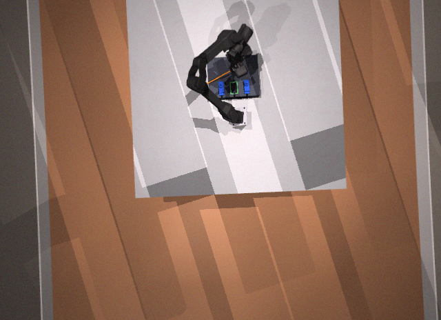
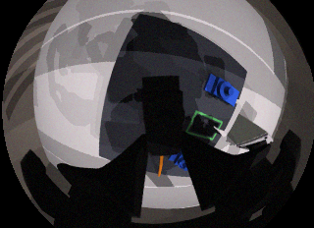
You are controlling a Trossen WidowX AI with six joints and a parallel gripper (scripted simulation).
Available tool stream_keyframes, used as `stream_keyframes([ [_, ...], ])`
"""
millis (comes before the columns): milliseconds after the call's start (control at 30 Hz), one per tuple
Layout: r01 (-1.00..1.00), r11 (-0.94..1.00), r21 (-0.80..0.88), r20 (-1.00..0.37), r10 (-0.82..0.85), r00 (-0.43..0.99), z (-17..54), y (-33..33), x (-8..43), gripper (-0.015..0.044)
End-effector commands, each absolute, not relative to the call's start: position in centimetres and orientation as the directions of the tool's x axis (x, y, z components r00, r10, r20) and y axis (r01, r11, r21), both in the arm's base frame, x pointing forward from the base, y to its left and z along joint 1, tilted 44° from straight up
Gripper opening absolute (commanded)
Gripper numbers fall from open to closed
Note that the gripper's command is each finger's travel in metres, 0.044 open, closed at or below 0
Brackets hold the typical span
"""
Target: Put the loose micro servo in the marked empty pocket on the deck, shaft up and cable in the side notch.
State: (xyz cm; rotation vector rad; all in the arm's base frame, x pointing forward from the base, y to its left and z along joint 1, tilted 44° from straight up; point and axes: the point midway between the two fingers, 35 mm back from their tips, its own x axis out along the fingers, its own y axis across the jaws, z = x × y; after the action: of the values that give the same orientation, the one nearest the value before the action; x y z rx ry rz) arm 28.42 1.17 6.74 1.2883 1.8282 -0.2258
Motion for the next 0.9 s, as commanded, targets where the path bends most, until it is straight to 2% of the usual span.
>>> stream_keyframes([
  [0, 0.761, 0.517, 0.392, -0.725, 0.682, -0.090, 6.81, 1.14, 28.42, 0.0000],
  [467, 0.372, 0.699, 0.611, -0.725, 0.682, -0.090, 6.81, 1.14, 28.42, 0.0000],
  [867, -0.030, 0.726, 0.687, -0.726, 0.682, -0.090, 6.81, 1.14, 28.42, 0.0000],
])
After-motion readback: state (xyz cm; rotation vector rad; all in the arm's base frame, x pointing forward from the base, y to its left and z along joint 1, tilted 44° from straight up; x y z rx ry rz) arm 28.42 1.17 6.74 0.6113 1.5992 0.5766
